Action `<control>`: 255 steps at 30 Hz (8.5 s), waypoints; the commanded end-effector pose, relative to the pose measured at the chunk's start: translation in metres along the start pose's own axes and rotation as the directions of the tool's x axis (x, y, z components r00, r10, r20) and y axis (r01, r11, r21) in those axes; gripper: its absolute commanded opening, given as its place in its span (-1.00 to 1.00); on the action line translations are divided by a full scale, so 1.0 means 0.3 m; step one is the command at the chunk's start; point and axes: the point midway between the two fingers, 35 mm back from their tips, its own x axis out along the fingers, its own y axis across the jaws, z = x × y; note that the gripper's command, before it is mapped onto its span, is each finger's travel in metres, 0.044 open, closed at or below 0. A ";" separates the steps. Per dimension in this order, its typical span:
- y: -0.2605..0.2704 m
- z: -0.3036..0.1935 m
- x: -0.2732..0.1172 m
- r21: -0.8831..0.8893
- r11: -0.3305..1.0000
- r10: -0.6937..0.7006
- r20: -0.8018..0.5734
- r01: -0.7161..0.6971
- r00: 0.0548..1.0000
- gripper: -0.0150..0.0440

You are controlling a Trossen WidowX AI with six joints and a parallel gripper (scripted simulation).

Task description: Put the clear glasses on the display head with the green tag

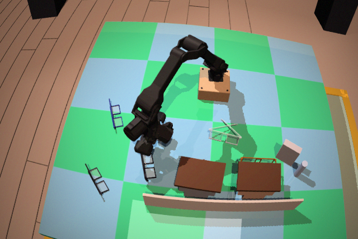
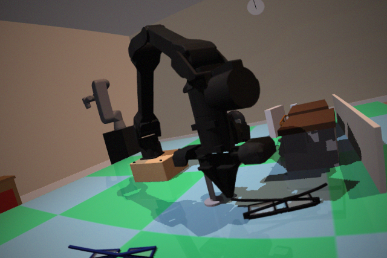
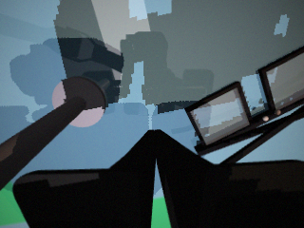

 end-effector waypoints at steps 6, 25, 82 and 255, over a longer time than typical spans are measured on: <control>0.000 0.003 0.014 -0.003 1.000 0.004 0.006 -0.004 1.000 -0.49; -0.025 0.002 0.013 -0.003 1.000 0.003 0.006 -0.003 1.000 -0.49; -0.099 0.001 0.010 -0.003 1.000 0.002 0.006 -0.002 1.000 -0.49; 0.433 0.982 0.014 -0.003 1.000 0.014 0.030 -0.014 0.999 -0.08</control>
